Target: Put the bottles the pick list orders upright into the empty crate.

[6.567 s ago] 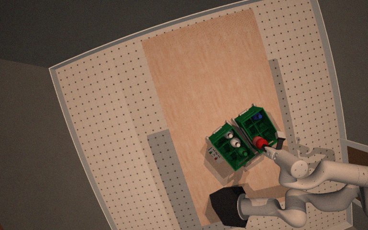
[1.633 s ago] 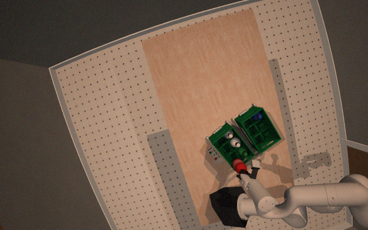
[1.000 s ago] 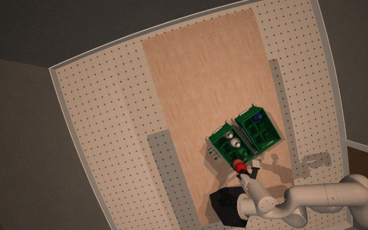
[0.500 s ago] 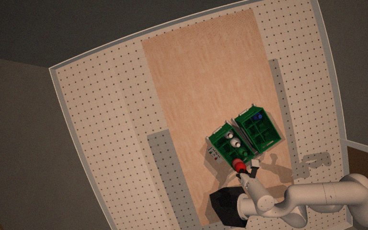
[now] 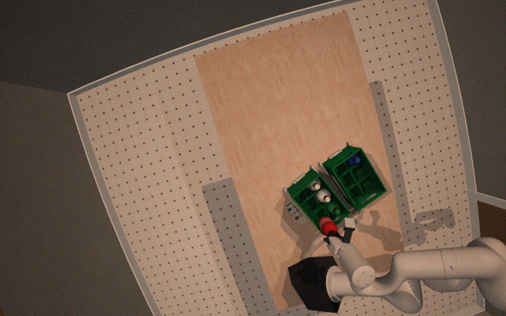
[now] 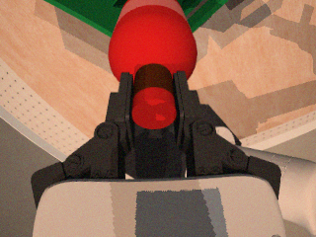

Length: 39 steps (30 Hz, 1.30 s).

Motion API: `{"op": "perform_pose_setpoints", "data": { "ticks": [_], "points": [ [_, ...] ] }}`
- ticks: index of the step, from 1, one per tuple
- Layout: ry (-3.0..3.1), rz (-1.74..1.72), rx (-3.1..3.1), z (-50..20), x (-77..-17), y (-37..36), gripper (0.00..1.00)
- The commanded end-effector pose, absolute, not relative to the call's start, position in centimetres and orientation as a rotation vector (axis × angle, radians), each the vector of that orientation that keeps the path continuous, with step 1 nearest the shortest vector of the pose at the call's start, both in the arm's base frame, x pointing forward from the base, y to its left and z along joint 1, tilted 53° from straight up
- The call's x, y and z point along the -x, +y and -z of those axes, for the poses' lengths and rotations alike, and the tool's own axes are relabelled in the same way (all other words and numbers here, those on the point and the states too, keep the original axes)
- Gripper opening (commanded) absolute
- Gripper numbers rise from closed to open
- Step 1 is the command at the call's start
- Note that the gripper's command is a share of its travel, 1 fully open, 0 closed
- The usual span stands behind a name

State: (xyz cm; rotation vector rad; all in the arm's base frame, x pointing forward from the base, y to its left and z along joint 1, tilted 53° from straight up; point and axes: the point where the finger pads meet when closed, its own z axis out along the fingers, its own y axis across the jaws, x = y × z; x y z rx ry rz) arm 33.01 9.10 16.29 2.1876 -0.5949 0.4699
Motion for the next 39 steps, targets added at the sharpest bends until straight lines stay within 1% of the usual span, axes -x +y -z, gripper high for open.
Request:
{"op": "perform_pose_setpoints", "data": {
  "ticks": [1,39],
  "points": [
    [-0.595,-0.471,-2.189,-16.0,-33.1,8.8,0.0],
    [-0.595,-0.471,-2.189,-14.0,-33.6,6.2,0.0]
  ]
}}
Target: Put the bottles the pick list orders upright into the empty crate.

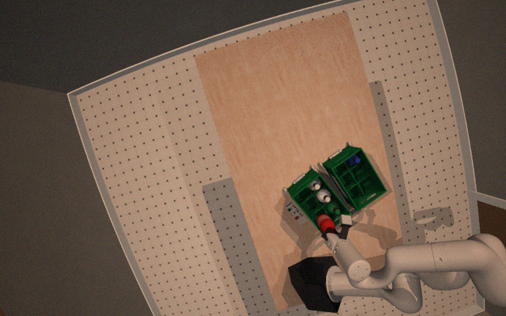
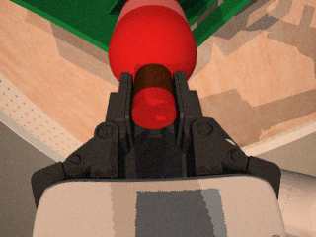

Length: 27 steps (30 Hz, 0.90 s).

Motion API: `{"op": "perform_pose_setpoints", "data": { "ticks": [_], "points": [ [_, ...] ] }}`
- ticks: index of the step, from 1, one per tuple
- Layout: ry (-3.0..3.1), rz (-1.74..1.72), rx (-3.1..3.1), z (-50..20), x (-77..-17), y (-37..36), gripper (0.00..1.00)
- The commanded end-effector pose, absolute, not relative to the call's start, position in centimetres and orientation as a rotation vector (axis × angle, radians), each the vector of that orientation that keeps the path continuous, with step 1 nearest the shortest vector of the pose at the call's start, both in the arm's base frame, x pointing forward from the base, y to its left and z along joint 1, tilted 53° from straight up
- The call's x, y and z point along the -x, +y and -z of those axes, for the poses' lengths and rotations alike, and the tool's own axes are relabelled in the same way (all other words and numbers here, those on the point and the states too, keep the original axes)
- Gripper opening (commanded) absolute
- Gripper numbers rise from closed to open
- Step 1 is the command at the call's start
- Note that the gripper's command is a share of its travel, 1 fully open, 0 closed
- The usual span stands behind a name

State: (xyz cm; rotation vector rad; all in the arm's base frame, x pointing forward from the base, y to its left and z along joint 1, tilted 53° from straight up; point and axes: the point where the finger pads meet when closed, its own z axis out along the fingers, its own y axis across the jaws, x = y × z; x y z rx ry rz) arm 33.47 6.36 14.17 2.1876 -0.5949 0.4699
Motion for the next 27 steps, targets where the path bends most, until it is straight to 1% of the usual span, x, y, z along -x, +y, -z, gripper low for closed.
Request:
{"op": "perform_pose_setpoints", "data": {
  "ticks": [1,27],
  "points": [
    [-0.595,-0.471,-2.189,-14.0,-33.6,6.2,0.0],
    [-0.595,-0.471,-2.188,-12.5,-33.9,4.3,0.0]
  ]
}}
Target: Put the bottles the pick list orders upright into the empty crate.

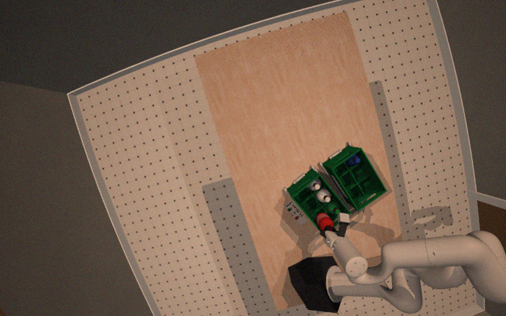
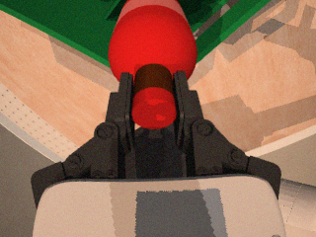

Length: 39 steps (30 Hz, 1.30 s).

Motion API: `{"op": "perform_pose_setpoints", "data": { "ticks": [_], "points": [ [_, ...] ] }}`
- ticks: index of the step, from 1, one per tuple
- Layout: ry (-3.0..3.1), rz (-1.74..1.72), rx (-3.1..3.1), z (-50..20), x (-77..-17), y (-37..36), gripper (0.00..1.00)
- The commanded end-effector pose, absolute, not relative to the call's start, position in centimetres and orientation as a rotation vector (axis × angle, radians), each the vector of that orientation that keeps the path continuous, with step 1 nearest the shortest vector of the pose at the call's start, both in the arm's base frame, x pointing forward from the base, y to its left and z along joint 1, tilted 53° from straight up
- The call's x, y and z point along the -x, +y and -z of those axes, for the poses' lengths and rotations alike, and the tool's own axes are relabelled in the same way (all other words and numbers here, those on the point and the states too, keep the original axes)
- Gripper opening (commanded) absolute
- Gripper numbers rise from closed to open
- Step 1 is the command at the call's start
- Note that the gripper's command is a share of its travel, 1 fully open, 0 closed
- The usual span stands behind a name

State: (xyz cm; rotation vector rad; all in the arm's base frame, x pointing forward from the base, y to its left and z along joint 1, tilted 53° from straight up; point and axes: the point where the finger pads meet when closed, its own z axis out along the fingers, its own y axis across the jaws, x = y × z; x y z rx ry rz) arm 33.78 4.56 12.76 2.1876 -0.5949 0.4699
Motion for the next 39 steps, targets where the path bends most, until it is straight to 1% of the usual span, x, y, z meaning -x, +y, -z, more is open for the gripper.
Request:
{"op": "perform_pose_setpoints", "data": {
  "ticks": [1,39],
  "points": [
    [-0.595,-0.471,-2.188,-12.5,-33.9,4.2,0.0],
    [-0.595,-0.471,-2.188,-10.4,-34.4,1.6,0.0]
  ]
}}
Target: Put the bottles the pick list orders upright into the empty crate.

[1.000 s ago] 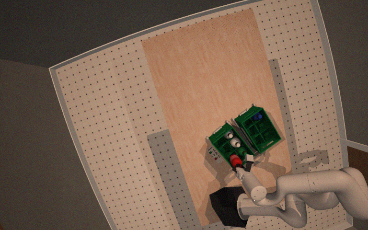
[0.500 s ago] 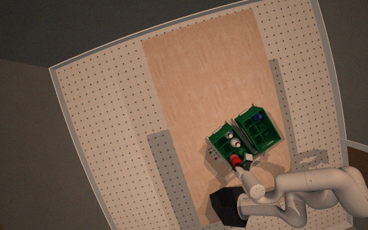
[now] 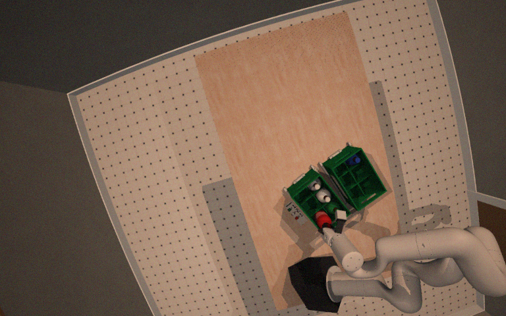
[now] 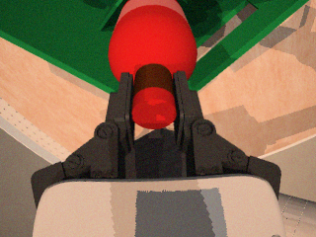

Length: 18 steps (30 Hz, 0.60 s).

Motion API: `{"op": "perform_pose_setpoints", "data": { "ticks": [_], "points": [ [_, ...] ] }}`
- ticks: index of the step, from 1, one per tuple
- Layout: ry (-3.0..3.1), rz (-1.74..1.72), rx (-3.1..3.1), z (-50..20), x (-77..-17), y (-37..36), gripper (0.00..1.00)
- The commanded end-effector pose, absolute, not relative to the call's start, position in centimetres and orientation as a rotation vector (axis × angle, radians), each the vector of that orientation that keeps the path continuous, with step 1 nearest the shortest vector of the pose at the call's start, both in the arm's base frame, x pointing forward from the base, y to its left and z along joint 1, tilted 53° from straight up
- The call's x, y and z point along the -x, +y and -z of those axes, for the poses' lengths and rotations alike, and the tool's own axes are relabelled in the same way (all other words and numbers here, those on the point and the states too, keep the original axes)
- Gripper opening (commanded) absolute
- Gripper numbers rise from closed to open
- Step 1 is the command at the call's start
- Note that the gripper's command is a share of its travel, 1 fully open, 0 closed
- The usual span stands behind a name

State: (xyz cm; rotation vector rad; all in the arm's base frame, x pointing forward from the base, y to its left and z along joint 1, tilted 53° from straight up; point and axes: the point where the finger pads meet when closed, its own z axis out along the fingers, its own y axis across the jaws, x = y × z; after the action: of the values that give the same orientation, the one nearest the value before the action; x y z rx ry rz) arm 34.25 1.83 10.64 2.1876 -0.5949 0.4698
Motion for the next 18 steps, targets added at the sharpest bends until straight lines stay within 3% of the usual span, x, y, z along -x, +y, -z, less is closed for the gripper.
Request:
{"op": "perform_pose_setpoints", "data": {
  "ticks": [1,18],
  "points": [
    [-0.595,-0.471,-2.188,-10.3,-34.4,1.5,0.0],
    [-0.595,-0.471,-2.188,-9.4,-34.6,0.3,0.0]
  ]
}}
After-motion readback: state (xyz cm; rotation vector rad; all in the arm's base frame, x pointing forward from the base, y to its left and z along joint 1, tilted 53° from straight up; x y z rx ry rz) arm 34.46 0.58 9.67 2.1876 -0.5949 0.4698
